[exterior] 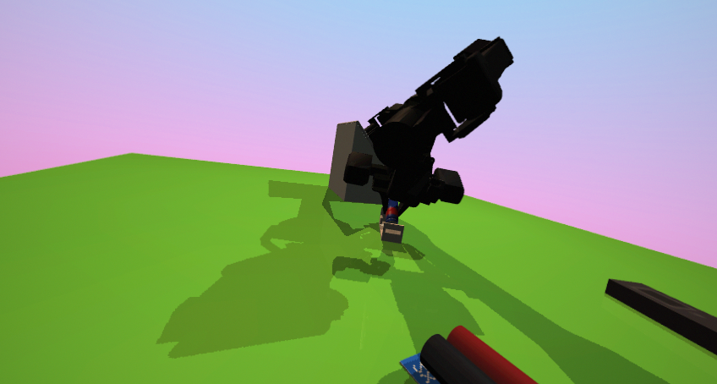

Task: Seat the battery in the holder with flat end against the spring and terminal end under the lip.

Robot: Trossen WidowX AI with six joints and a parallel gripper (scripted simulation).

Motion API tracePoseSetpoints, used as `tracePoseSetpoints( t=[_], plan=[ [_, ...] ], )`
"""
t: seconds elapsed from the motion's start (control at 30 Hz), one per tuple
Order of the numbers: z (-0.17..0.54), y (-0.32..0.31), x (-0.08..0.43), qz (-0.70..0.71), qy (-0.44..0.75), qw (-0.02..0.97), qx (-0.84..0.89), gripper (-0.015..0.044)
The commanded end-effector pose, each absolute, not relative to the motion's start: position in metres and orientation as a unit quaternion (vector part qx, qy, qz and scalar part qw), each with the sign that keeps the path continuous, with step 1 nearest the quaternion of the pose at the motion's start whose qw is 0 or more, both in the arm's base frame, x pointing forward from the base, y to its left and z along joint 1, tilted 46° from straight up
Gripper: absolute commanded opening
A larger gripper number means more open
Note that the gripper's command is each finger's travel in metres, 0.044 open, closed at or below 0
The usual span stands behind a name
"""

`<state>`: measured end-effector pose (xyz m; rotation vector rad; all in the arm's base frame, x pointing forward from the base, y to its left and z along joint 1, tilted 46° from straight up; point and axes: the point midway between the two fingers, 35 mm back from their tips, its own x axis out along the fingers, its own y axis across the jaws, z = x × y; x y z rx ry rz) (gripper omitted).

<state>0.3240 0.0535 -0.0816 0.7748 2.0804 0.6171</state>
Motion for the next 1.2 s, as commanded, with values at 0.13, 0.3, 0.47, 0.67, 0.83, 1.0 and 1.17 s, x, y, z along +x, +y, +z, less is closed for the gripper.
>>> tracePoseSetpoints(
  t=[0.13, 0.3, 0.47, 0.67, 0.83, 1.0, 1.17],
  plan=[
    [-0.084, 0.054, 0.325, 0.249, 0.829, 0.401, 0.302, 0.0068],
    [-0.085, 0.054, 0.327, 0.249, 0.828, 0.401, 0.302, 0.0068],
    [-0.086, 0.054, 0.330, 0.249, 0.828, 0.401, 0.302, 0.0068],
    [-0.087, 0.054, 0.333, 0.250, 0.828, 0.401, 0.302, 0.0068],
    [-0.087, 0.053, 0.335, 0.250, 0.828, 0.401, 0.302, 0.0068],
    [-0.088, 0.053, 0.337, 0.250, 0.828, 0.401, 0.302, 0.0068],
    [-0.089, 0.052, 0.339, 0.250, 0.828, 0.400, 0.302, 0.0068]
  ],
)
